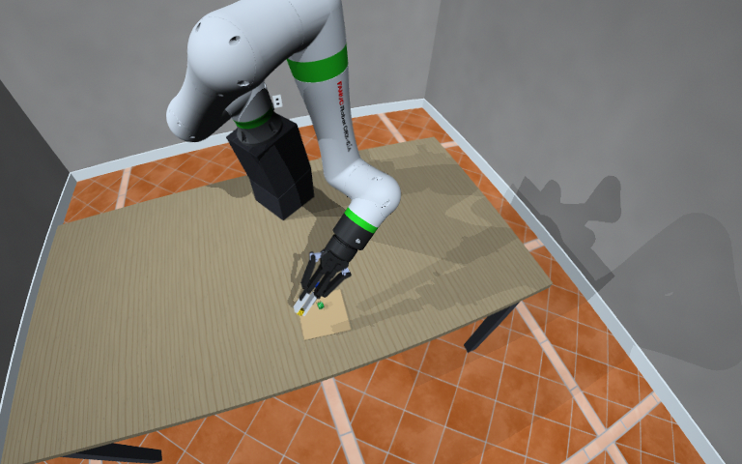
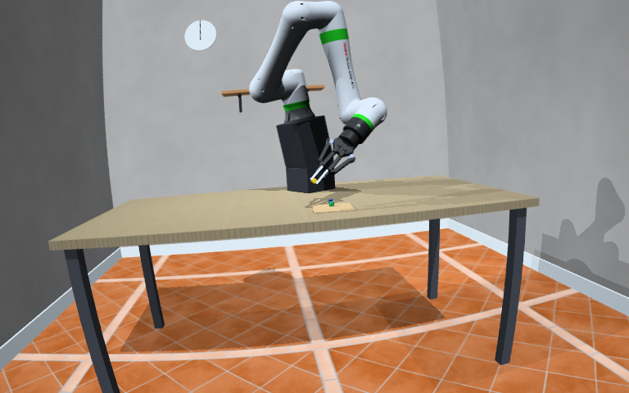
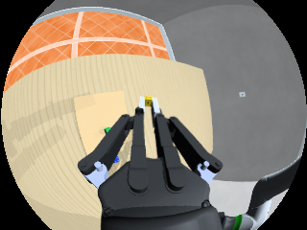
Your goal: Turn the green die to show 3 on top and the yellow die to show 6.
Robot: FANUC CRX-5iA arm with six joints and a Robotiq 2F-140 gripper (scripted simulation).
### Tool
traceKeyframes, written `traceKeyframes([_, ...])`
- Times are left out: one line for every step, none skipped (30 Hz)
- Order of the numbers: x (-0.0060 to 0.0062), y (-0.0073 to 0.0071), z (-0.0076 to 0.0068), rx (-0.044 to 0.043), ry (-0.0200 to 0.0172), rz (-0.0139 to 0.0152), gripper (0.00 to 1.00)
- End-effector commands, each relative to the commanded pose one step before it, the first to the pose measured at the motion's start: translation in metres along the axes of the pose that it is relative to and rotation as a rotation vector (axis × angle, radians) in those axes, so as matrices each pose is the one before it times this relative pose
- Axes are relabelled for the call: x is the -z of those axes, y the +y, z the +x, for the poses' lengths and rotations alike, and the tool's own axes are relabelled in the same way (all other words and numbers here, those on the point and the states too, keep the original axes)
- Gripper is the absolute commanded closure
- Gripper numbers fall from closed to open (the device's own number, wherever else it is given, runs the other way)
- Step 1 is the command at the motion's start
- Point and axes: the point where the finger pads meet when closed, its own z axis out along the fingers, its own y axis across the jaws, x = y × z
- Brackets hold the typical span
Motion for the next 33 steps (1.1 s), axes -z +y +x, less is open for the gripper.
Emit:
traceKeyframes([0.00067, -0.00104, 0.0041, 0.16799, 0.04326, -0.00617, 0.93])
traceKeyframes([0.00011, -0.00012, 0.00035, 0.01374, 0.00388, -0.00082, 0.93])
traceKeyframes([0.00057, -0.00058, 0.00155, 0.0607, 0.01709, -0.00388, 0.93])
traceKeyframes([0.00038, -0.00035, 0.00094, 0.03599, 0.0101, -0.00252, 0.93])
traceKeyframes([0.0, 0.0, 0.0, 0.0, 0.0, 0.0, 0.93])
traceKeyframes([0.0, 0.0, 0.0, 0.0, 0.0, 0.0, 0.93])
traceKeyframes([0.00062, -0.00056, 0.00139, 0.05251, 0.01469, -0.00397, 0.93])
traceKeyframes([0.00111, -0.00095, 0.0022, 0.08065, 0.02244, -0.00677, 0.93])
traceKeyframes([0.00039, -0.0003, 0.00074, 0.02605, 0.00721, -0.00236, 0.93])
traceKeyframes([0.00049, -0.00037, 0.0009, 0.03108, 0.00858, -0.00293, 0.93])
traceKeyframes([0.00016, -0.00011, 0.00028, 0.00951, 0.00262, -0.00092, 0.93])
traceKeyframes([0.00116, -0.00084, 0.00197, 0.06576, 0.01806, -0.00669, 0.93])
traceKeyframes([0.00068, -0.00045, 0.00112, 0.03589, 0.0098, -0.00388, 0.93])
traceKeyframes([0.00069, -0.00044, 0.00111, 0.03446, 0.00938, -0.00389, 0.93])
traceKeyframes([0.00018, -0.00011, 0.00029, 0.00878, 0.00238, -0.00101, 0.93])
traceKeyframes([0.00141, -0.00087, 0.00215, 0.06446, 0.01743, -0.00775, 0.93])
traceKeyframes([0.00084, -0.00048, 0.00127, 0.03638, 0.00977, -0.00462, 0.93])
traceKeyframes([0.00084, -0.00045, 0.00125, 0.03473, 0.00929, -0.00457, 0.93])
traceKeyframes([0.00016, -0.00008, 0.00024, 0.00642, 0.00171, -0.00086, 0.93])
traceKeyframes([0.00176, -0.00091, 0.00252, 0.06728, 0.01785, -0.00937, 0.93])
traceKeyframes([0.00095, -0.00044, 0.00136, 0.0346, 0.00911, -0.00505, 0.93])
traceKeyframes([0.0, 0.0, 0.0, 0.0, 0.0, 0.0, 0.93])
traceKeyframes([0.0, 0.0, 0.0, 0.0, 0.0, 0.0, 0.93])
traceKeyframes([0.00105, -0.00046, 0.00149, 0.03676, 0.00963, -0.00555, 0.93])
traceKeyframes([0.00294, -0.00124, 0.00399, 0.09493, 0.0246, -0.01518, 0.93])
traceKeyframes([0.00081, -0.00027, 0.00112, 0.02497, 0.0064, -0.0042, 0.93])
traceKeyframes([0.0005, -0.00015, 0.00068, 0.01496, 0.00382, -0.00256, 0.93])
traceKeyframes([0.00168, -0.00051, 0.00228, 0.04913, 0.01246, -0.00862, 0.93])
traceKeyframes([0.00132, -0.00034, 0.00178, 0.03701, 0.0093, -0.00672, 0.93])
traceKeyframes([0.00133, -0.0003, 0.00178, 0.0362, 0.00902, -0.00676, 0.93])
traceKeyframes([0.00031, -0.00006, 0.00042, 0.00834, 0.00207, -0.00159, 0.93])
traceKeyframes([0.00253, -0.00051, 0.00333, 0.06518, 0.01602, -0.01273, 0.93])
traceKeyframes([0.00138, -0.00019, 0.00182, 0.03433, 0.00833, -0.00695, 0.93])
